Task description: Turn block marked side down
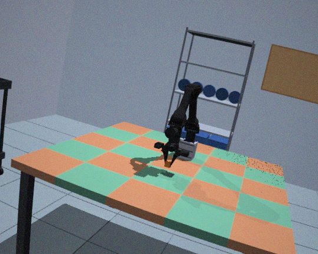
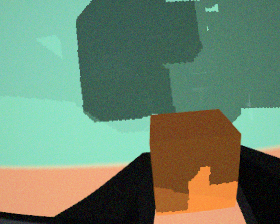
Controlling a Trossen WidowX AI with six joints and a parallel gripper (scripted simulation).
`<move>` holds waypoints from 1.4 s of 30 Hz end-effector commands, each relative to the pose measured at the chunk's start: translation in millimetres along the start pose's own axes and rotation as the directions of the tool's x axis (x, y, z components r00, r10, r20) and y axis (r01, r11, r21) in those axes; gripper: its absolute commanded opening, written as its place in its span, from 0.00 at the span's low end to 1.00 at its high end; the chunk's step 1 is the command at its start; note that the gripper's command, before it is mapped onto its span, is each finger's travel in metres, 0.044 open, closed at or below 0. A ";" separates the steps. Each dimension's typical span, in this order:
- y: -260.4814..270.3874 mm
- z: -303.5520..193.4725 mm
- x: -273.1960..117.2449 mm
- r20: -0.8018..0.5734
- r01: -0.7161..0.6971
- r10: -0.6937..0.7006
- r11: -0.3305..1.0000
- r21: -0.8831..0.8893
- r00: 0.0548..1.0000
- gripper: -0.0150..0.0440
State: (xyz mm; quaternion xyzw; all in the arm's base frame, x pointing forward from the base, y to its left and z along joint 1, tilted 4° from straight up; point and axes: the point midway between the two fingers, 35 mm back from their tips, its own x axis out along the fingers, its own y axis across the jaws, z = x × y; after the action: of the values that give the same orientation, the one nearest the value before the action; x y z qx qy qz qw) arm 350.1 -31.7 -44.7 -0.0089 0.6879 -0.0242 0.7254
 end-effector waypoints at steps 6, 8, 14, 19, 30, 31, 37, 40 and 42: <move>0.3 -1.6 7.2 0.123 -0.004 0.005 1.000 -0.003 0.992 0.25; 0.3 -1.8 8.1 0.155 -0.005 0.005 1.000 -0.003 0.988 0.25; 0.2 -3.2 9.4 0.250 -0.004 0.005 1.000 -0.004 0.968 0.25; 0.2 -5.4 8.6 0.327 -0.003 0.005 1.000 -0.005 0.945 0.25; 0.1 -8.0 8.8 0.442 -0.001 0.004 1.000 -0.005 0.897 0.25; 0.1 -6.9 11.3 0.454 -0.002 0.004 1.000 -0.005 0.891 0.25; 0.0 -2.2 24.2 0.523 -0.005 0.006 1.000 -0.003 0.852 0.25; 0.0 -0.9 29.4 0.557 -0.005 0.006 1.000 -0.003 0.831 0.25; -0.1 -0.4 32.3 0.579 -0.006 0.006 1.000 -0.003 0.815 0.25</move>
State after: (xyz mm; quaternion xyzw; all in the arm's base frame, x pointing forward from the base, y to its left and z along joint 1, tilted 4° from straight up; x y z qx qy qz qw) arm 352.3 -33.7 -72.3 -0.0132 0.4453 -0.0209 0.8950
